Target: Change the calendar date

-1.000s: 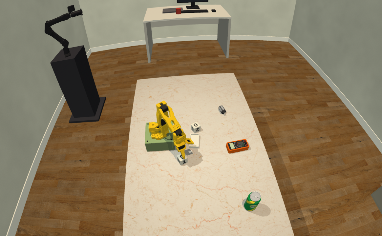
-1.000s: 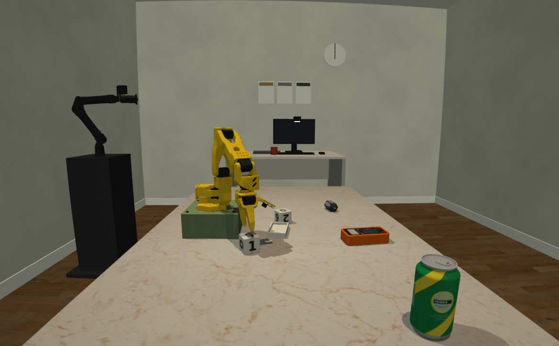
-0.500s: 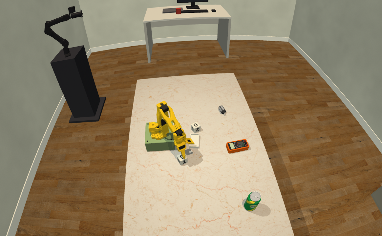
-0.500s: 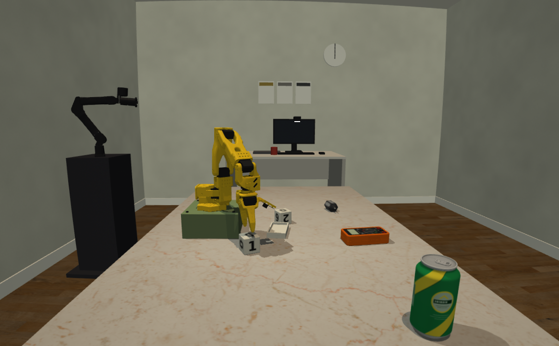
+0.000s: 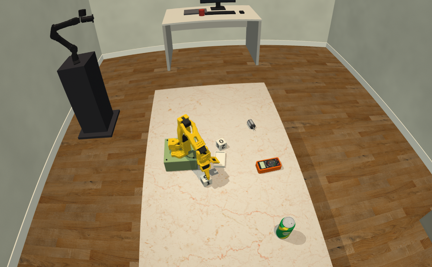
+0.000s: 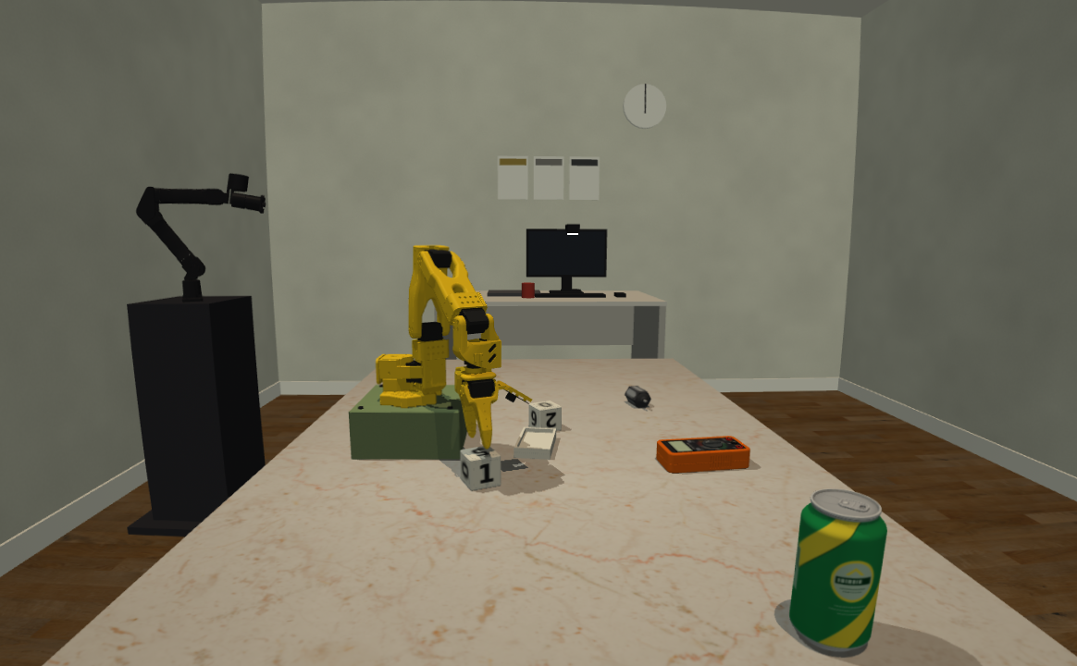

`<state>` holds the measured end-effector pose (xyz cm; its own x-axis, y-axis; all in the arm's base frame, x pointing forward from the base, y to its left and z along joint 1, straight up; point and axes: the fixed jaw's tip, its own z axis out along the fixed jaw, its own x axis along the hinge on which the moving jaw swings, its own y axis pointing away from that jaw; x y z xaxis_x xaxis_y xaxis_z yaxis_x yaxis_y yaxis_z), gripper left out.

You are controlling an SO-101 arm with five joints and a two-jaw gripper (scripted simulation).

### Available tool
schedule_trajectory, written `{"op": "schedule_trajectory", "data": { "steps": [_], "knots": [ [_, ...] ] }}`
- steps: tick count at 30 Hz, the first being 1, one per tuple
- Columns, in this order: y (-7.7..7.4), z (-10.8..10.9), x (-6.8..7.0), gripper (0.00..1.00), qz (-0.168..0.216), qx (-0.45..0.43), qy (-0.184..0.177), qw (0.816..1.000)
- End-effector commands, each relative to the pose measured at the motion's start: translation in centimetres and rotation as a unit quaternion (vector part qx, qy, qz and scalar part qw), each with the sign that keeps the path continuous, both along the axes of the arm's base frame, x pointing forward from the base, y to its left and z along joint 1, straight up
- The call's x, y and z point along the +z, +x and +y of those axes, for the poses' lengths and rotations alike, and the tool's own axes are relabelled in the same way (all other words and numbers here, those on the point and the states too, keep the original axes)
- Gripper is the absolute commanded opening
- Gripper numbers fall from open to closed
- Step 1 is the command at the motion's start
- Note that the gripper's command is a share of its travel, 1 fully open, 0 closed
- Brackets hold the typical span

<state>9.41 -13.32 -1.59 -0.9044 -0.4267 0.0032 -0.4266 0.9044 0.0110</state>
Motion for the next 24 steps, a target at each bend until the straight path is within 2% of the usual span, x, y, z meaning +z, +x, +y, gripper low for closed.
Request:
{"op": "schedule_trajectory", "data": {
  "steps": [1,24],
  "knots": [
    [0.2,0.1,-0.3,0.35,0.000,-0.001,0.001,1.000],
    [0.2,0.1,-3.1,0.35,0.000,-0.001,0.001,1.000]
  ]
}}
